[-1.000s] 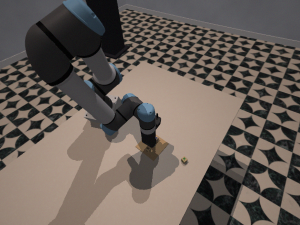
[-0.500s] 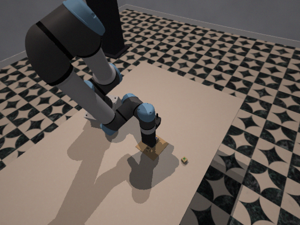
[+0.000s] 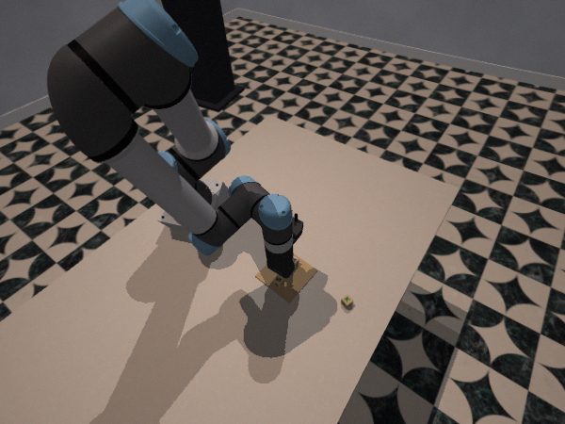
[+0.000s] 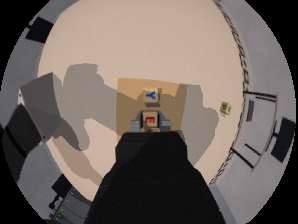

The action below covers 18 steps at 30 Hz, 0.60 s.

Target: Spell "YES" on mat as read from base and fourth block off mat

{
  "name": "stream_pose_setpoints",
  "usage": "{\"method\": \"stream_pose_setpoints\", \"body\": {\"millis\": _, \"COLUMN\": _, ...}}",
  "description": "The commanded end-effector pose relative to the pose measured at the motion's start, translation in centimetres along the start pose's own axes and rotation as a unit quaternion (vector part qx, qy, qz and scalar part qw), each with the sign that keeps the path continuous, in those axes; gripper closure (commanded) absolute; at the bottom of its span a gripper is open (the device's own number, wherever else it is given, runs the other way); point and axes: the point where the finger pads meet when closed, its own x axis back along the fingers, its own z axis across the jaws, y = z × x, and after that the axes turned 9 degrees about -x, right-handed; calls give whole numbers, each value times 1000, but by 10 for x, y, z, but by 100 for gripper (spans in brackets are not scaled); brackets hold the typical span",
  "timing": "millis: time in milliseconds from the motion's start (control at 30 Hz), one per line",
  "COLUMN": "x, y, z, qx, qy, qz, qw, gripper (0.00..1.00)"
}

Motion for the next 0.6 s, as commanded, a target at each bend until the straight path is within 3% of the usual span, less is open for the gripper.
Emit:
{"method": "stream_pose_setpoints", "body": {"millis": 0, "x": 0, "y": 1, "z": 2, "qx": -1, "qy": 1, "qz": 0, "qw": 1000, "gripper": 51}}
{"method": "stream_pose_setpoints", "body": {"millis": 567, "x": -3, "y": 1, "z": 1, "qx": -1, "qy": 0, "qz": 0, "qw": 1000, "gripper": 51}}
